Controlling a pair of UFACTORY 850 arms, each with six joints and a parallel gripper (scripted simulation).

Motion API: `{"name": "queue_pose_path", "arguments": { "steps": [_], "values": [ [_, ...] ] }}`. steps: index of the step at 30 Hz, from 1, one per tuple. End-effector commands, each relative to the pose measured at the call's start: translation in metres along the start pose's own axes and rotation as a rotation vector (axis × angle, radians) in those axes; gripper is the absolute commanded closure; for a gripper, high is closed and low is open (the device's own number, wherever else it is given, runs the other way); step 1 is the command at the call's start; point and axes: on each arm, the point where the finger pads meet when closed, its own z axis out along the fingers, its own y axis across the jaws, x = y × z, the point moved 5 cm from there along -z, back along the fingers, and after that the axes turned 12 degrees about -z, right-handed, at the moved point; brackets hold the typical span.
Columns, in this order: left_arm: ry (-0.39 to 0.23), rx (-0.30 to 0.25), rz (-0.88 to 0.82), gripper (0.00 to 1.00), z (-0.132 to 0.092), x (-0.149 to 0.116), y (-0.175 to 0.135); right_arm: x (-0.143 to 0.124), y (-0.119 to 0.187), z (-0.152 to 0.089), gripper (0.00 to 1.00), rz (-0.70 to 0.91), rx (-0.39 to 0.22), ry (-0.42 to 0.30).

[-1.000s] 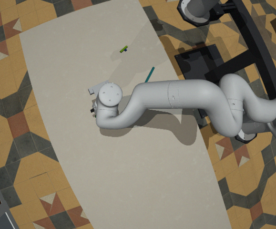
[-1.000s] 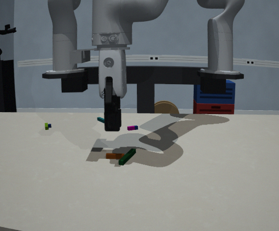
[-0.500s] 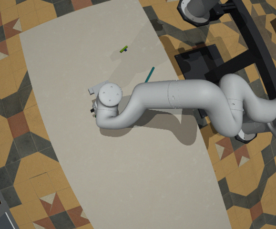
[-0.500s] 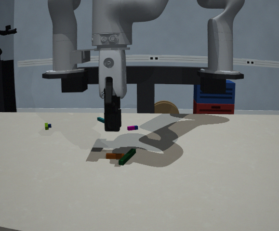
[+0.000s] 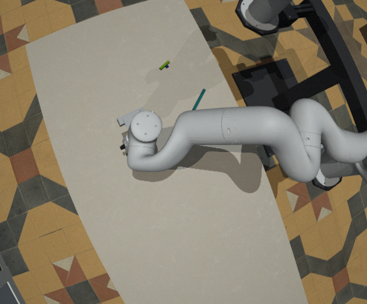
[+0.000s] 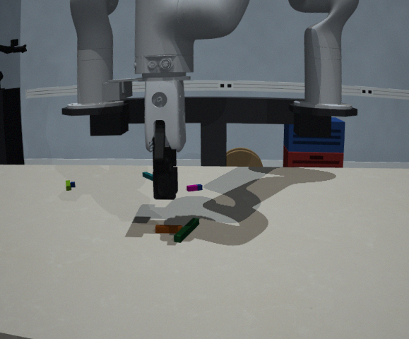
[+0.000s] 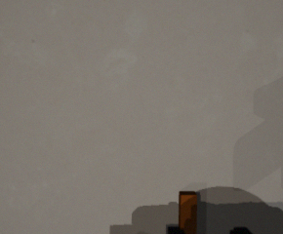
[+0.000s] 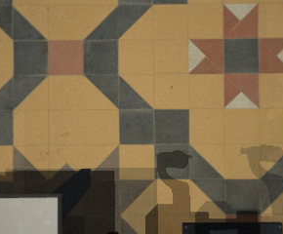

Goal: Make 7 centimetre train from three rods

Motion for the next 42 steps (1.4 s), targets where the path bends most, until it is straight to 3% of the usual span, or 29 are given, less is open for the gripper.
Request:
{"name": "queue_pose_path", "arguments": {
  "steps": [1, 24, 42],
  "values": [
    [0.001, 0.002, 0.000, 0.74, 0.004, 0.001, -0.001, 0.000, 0.000, -0.001, 0.00, 0.000, 0.000, 0.002],
    [0.001, 0.002, 0.000, 0.74, 0.034, 0.001, -0.001, 0.000, 0.000, -0.001, 0.00, 0.000, 0.000, 0.002],
    [0.001, 0.002, 0.000, 0.74, 0.040, 0.001, -0.001, 0.000, 0.000, -0.001, 0.00, 0.000, 0.000, 0.002]
  ]
}}
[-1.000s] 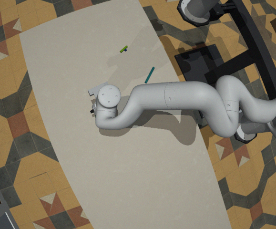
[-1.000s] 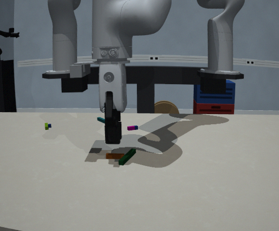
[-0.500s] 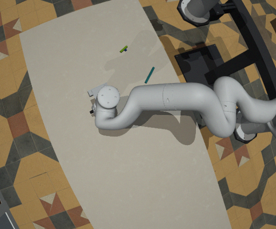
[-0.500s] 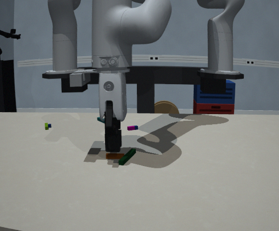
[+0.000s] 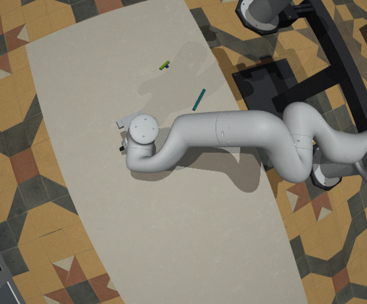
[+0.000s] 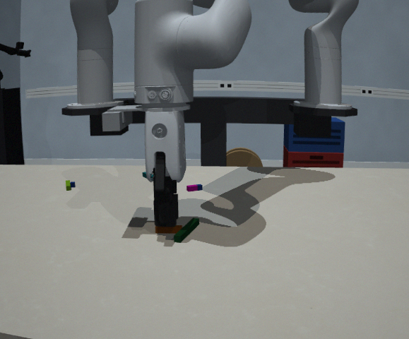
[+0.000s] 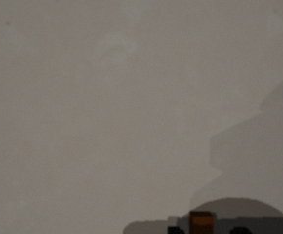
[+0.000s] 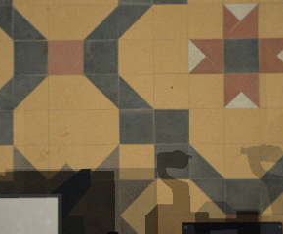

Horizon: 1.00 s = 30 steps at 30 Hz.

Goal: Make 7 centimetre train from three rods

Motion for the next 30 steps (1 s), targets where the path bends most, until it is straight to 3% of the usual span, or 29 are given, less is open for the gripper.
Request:
{"name": "queue_pose_path", "arguments": {
  "steps": [1, 30],
  "values": [
    [0.002, 0.002, 0.000, 0.74, -0.0014, 0.0007, -0.0008, 0.0003, 0.0001, -0.0010, 0.00, 0.000, 0.000, 0.002],
    [0.002, 0.002, 0.000, 0.74, 0.0062, 0.0007, -0.0008, 0.0003, 0.0001, -0.0010, 0.00, 0.000, 0.000, 0.002]
  ]
}}
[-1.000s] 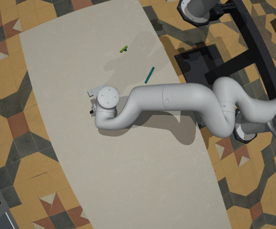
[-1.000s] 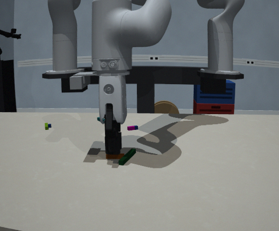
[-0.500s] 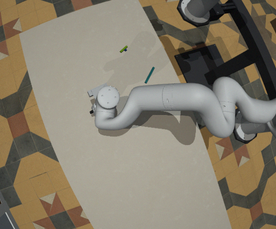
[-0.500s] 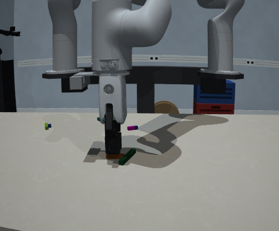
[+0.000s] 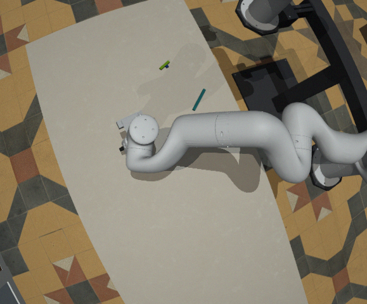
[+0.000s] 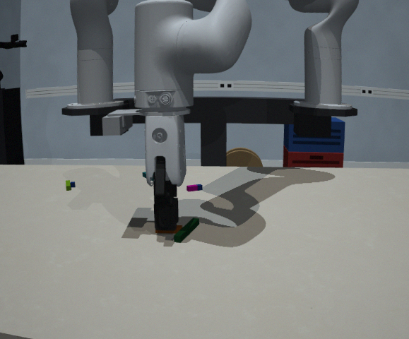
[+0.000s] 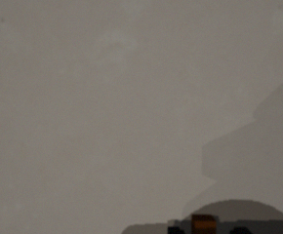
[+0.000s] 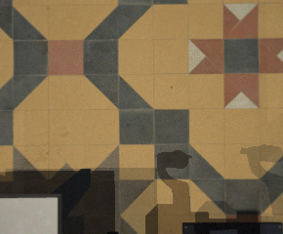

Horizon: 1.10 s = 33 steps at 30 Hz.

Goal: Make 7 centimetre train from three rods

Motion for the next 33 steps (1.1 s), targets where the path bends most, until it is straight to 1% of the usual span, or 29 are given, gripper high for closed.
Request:
{"name": "queue_pose_path", "arguments": {
  "steps": [1, 12, 33],
  "values": [
    [0.002, 0.002, 0.000, 0.74, 0.0009, 0.0007, -0.0008, 0.0003, 0.0001, -0.0010, 0.00, 0.000, 0.000, 0.002],
    [0.002, 0.002, 0.000, 0.74, 0.0044, 0.0008, -0.0008, 0.0003, 0.0001, -0.0010, 0.00, 0.000, 0.000, 0.002],
    [0.002, 0.002, 0.000, 0.74, 0.0045, 0.0007, -0.0008, 0.0003, 0.0001, -0.0010, 0.00, 0.000, 0.000, 0.002]
  ]
}}
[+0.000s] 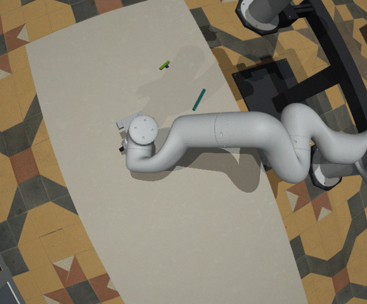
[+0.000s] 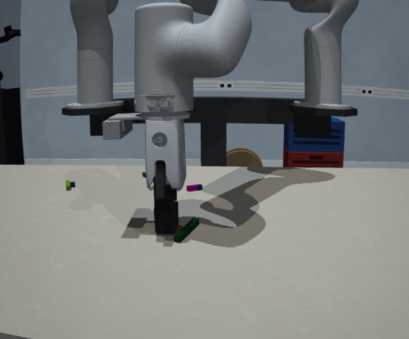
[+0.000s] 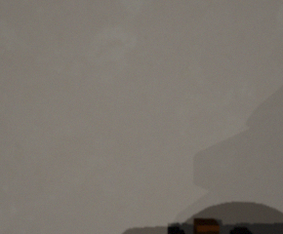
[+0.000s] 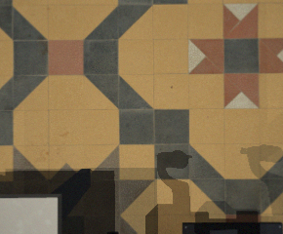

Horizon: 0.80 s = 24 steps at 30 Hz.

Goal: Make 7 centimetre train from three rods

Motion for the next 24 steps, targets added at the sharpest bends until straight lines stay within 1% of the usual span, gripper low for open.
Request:
{"name": "queue_pose_path", "arguments": {
  "steps": [1, 16, 17, 24],
  "values": [
    [0.002, 0.002, 0.000, 0.74, -0.0015, 0.0007, -0.0008, 0.0003, 0.0001, -0.0010, 0.00, 0.000, 0.000, 0.002],
    [0.002, 0.002, 0.000, 0.74, -0.0015, 0.0007, -0.0008, 0.0003, 0.0001, -0.0010, 0.00, 0.000, 0.000, 0.002],
    [0.002, 0.002, 0.000, 0.94, -0.0015, 0.0007, -0.0008, 0.0003, 0.0001, -0.0010, 0.00, 0.000, 0.000, 0.002],
    [0.002, 0.002, 0.000, 0.94, -0.0015, 0.0007, -0.0008, 0.0003, 0.0001, -0.0010, 0.00, 0.000, 0.000, 0.002]
  ]
}}
